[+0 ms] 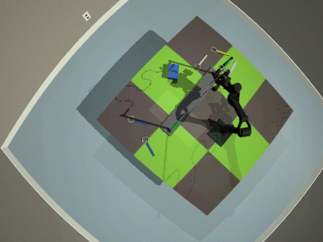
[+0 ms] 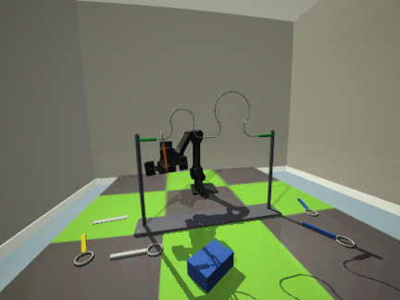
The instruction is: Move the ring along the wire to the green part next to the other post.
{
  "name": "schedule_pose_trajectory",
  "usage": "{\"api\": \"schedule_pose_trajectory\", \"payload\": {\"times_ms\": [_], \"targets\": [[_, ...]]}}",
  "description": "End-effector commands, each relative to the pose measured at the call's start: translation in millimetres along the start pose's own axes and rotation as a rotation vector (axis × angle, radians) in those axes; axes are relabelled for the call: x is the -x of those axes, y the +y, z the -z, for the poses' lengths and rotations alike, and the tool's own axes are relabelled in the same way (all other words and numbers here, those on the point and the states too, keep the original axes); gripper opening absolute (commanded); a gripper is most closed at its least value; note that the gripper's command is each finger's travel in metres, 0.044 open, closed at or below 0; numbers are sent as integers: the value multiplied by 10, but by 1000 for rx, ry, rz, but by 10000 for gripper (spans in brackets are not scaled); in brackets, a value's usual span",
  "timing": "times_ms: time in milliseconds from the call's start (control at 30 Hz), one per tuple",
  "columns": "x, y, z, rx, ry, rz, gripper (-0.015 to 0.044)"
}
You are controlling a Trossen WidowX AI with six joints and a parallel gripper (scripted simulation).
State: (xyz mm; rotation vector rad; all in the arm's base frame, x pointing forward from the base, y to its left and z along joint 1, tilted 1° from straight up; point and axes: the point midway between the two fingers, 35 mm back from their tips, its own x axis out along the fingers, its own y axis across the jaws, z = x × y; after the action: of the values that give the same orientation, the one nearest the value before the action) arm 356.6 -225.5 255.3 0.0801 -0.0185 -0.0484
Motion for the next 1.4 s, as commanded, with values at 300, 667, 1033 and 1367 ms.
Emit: {"api": "schedule_pose_trajectory", "payload": {"times_ms": [300,667,1033,1367], "targets": [[-1,332,11,-186,2,5,-150],[55,685,-103,-407,51,-8,-150],[260,1018,-331,-650,212,-69,-150],[463,1258,-655,-892,365,-173,-150]]}}
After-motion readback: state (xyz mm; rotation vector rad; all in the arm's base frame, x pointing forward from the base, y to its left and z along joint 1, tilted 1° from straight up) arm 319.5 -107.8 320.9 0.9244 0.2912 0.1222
